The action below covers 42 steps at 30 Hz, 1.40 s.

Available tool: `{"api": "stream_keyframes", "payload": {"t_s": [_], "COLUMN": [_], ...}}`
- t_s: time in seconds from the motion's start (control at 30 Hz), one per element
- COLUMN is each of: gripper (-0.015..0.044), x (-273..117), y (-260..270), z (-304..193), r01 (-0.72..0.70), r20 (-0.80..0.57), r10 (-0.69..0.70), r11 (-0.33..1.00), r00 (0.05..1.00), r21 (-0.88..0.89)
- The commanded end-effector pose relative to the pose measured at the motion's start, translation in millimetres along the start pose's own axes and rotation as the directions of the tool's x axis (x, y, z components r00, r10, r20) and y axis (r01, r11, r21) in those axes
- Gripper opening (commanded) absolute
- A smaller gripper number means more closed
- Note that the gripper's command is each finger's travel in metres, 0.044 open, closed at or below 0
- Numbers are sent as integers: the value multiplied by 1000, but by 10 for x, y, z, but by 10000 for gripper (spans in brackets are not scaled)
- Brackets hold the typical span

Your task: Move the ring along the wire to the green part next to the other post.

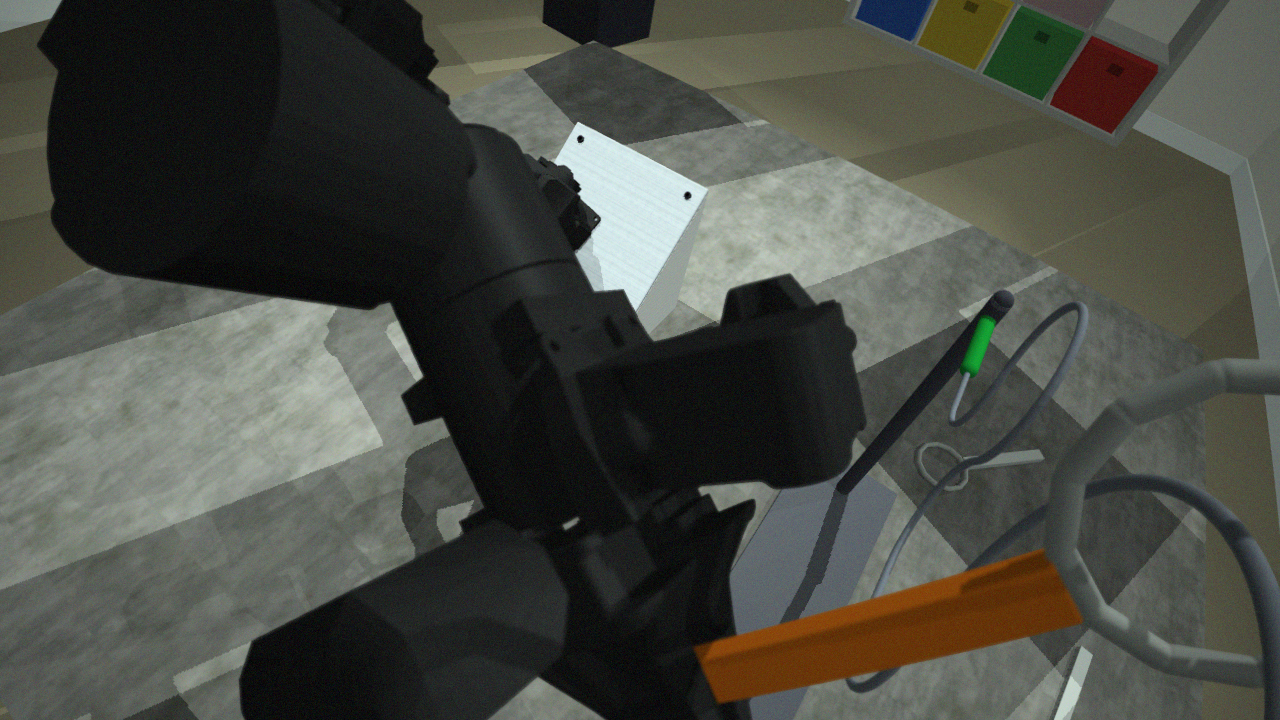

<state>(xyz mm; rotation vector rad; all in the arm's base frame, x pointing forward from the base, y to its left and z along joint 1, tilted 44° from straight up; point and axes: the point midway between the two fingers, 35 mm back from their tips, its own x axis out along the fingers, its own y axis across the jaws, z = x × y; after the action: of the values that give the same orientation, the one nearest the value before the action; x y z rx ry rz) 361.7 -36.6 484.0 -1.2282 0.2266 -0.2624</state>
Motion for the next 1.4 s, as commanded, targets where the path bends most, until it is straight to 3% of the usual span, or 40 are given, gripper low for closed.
{"api": "stream_keyframes", "payload": {"t_s": [0.0,1.37], "gripper": [-150,-150], "x": [-9,-15], "y": [-17,-202], "z": [-10,39], "r01": [24,277], "r20": [2,124], "r10": [-24,-248], "r11": [999,849], "r00": [1000,961], "r21": [-41,-450]}}
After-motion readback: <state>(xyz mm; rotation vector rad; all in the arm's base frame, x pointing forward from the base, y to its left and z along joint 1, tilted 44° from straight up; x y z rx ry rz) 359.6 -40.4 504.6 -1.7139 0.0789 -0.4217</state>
